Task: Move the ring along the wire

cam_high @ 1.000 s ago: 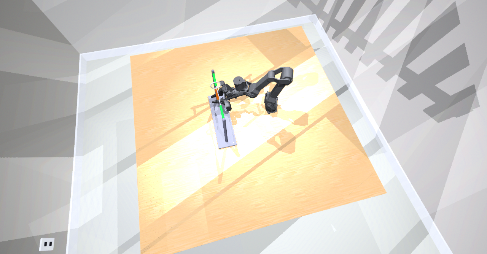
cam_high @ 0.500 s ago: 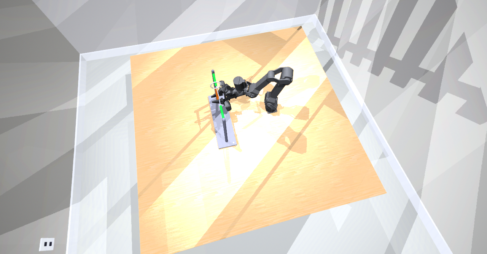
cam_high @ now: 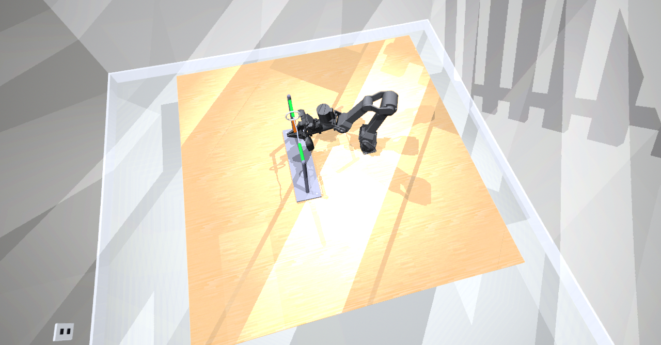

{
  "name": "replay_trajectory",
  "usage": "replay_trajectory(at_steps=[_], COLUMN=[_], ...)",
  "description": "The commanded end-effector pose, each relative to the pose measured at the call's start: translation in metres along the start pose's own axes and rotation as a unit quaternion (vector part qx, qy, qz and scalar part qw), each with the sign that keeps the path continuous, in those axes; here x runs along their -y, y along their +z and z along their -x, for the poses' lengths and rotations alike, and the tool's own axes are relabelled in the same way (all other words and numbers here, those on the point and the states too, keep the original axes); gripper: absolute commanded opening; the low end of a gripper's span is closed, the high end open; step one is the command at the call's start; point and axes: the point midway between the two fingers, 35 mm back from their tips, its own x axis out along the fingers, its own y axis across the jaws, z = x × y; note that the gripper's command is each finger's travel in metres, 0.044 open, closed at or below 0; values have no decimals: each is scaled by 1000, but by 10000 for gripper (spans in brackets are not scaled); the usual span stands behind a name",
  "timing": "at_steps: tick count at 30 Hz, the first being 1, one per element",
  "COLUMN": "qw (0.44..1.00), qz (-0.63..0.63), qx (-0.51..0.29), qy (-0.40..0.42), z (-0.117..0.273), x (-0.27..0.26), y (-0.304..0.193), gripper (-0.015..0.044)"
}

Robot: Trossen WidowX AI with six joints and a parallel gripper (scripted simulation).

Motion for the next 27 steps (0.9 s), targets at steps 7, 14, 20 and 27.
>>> replay_trajectory(at_steps=[7, 14, 20, 27], qw=[1000, 1000, 1000, 1000], qz=[0, 0, -1, -1], qx=[0, 0, 0, 0], qy=[0, 1, 2, 2], z=[0, 1, 3, 3], x=[0, 0, 0, 0], y=[0, 7, 19, 19], gripper=[-150, -150, -150, -150])
